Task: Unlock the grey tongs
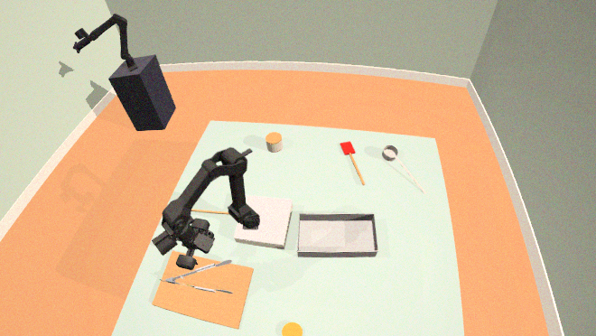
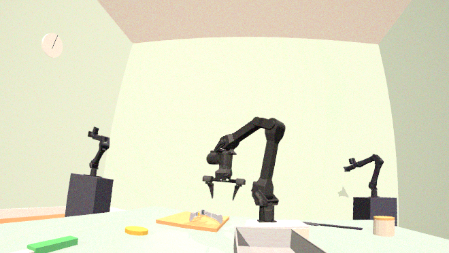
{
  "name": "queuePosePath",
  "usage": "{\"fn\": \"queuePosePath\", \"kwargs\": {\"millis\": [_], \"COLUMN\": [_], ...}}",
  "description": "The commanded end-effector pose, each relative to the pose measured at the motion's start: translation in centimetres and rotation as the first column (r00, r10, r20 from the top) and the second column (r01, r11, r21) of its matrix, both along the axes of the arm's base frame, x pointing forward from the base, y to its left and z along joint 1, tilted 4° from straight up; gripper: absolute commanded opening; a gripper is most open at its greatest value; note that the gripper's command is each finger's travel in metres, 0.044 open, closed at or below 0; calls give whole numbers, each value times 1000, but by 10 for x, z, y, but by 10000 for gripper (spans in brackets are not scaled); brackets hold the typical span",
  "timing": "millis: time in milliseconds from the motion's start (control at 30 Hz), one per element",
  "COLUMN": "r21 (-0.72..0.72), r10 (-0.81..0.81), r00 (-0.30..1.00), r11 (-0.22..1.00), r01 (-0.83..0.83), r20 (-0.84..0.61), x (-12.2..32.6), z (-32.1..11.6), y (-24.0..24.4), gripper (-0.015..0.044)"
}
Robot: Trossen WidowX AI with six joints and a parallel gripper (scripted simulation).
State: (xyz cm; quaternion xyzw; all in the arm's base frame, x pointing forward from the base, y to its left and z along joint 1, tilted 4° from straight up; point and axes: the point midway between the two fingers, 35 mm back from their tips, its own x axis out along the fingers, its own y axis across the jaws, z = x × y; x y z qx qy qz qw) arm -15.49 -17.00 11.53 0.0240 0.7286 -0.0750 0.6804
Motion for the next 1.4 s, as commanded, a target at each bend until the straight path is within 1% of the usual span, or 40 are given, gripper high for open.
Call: {"fn": "queuePosePath", "kwargs": {"millis": [0,100,267,333,1367], "r21": [7,6,1,0,0], "r10": [12,11,5,3,3], "r00": [1000,1000,1000,1000,1000], "r11": [1000,1000,1000,1000,1000], "r01": [-13,-12,-5,-3,-3], "r20": [14,13,4,3,3], "x": [6,6,9,10,10], "z": [-3,3,41,49,49], "y": [10,10,12,13,13], "gripper": [440,440,440,440,440]}}
